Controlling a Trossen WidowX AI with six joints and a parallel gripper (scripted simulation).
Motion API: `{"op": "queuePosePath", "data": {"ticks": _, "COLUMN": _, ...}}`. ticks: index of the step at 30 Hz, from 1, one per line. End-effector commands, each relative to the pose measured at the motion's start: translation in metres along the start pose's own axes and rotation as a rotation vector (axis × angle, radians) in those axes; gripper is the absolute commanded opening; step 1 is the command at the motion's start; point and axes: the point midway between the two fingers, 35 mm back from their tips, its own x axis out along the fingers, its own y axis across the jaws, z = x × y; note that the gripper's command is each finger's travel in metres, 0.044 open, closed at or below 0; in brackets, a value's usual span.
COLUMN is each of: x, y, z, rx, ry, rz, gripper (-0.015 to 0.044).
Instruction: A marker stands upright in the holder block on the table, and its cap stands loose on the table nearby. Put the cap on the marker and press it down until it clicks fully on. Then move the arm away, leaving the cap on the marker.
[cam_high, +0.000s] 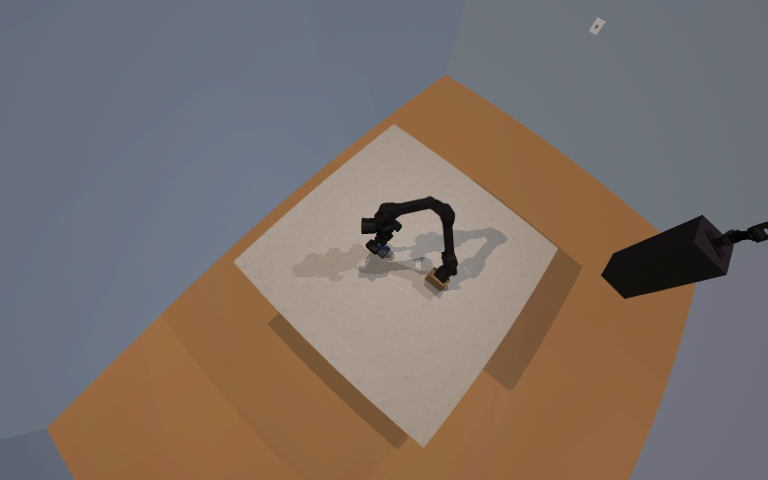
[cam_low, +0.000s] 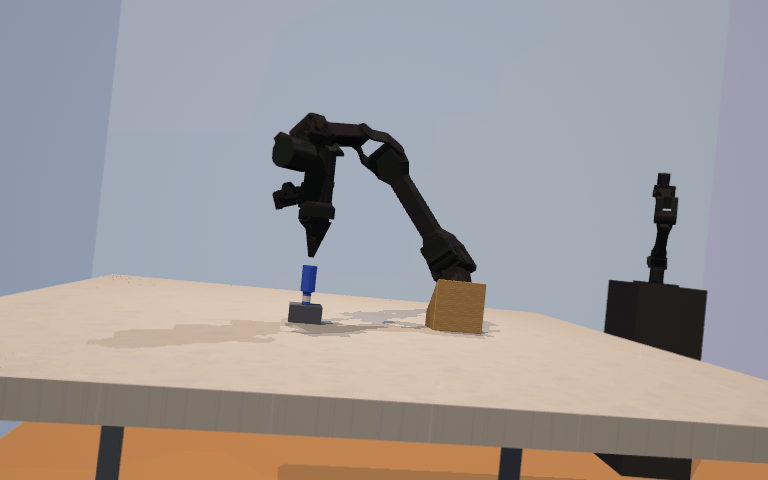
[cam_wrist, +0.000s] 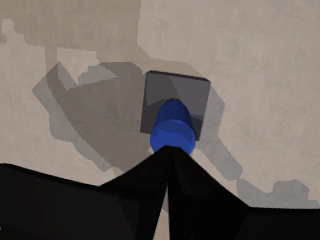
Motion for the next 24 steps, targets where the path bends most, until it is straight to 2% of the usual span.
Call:
{"op": "queuePosePath", "data": {"ticks": 1, "x": 0.007, "y": 0.000, "z": 0.000, "rx": -0.004, "ry": -0.002, "rz": -0.003, "gripper": 0.0000}}
{"op": "queuePosePath", "data": {"ticks": 15, "x": 0.027, "y": 0.000, "z": 0.000, "rx": -0.004, "ry": -0.002, "rz": -0.004, "gripper": 0.0000}}
{"op": "queuePosePath", "data": {"ticks": 24, "x": 0.021, "y": 0.002, "z": 0.000, "rx": -0.003, "ry": -0.010, "rz": 0.003, "gripper": 0.0000}}
